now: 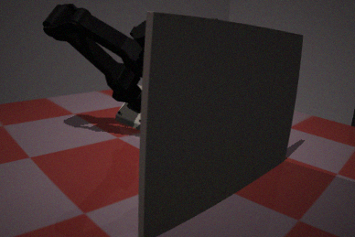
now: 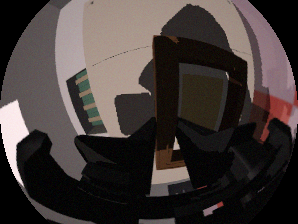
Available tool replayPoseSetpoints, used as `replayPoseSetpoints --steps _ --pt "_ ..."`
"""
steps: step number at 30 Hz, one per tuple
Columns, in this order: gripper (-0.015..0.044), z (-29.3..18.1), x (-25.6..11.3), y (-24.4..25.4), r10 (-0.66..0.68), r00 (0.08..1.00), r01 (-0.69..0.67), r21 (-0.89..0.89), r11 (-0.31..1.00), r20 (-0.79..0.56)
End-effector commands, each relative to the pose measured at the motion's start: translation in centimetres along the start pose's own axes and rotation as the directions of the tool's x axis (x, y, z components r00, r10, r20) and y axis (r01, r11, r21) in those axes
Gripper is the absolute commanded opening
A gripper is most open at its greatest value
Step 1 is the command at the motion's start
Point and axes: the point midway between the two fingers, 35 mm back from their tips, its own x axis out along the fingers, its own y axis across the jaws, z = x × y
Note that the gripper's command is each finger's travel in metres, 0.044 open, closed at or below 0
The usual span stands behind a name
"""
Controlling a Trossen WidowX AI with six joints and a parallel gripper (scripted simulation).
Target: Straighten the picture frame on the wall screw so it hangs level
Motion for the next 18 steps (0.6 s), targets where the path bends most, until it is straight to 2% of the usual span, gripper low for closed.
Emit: replayPoseSetpoints --steps 1,18 --pt "0.0 -0.01 0.0 0.11 -0.001 1.0 0.001 0.0 1.0 -0.001" --pt "0.0 -0.02 0.0 0.66 -0.001 1.0 0.001 0.0 1.0 -0.001"
